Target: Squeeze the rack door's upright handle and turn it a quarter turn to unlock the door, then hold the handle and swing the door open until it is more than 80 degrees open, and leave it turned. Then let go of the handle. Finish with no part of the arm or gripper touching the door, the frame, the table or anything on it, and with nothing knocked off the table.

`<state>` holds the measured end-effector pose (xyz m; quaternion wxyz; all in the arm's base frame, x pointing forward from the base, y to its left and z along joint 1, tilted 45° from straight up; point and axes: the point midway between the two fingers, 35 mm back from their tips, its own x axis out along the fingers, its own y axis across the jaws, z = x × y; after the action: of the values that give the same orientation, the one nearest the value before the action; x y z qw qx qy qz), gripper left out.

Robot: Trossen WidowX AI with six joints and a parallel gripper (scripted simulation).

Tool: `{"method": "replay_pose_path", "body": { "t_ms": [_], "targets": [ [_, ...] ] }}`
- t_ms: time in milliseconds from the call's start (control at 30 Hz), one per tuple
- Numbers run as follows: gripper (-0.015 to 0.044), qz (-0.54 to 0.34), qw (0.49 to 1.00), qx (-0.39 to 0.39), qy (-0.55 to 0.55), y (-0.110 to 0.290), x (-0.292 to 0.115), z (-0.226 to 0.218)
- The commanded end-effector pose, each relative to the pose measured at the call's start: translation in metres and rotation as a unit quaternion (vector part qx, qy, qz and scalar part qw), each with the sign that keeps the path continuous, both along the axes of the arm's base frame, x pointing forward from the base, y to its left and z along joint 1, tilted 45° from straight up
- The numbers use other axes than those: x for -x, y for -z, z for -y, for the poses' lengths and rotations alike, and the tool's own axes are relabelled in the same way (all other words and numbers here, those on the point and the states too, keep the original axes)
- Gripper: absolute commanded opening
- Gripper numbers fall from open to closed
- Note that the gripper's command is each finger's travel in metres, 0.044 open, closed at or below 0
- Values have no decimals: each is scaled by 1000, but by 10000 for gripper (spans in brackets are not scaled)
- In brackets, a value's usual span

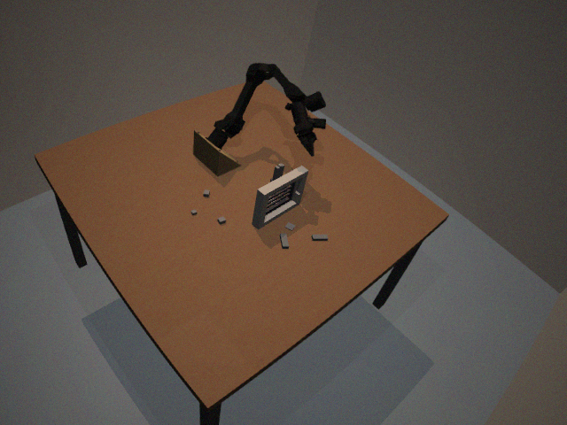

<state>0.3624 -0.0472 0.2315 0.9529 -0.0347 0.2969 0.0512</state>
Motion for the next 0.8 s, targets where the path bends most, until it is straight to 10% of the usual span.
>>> {"method": "replay_pose_path", "body": {
  "t_ms": [0,767],
  "targets": [
    [289,-53,998,-12,-12,16,-1,10],
    [289,-277,944,-168,-62,76,20,49]
  ]
}}
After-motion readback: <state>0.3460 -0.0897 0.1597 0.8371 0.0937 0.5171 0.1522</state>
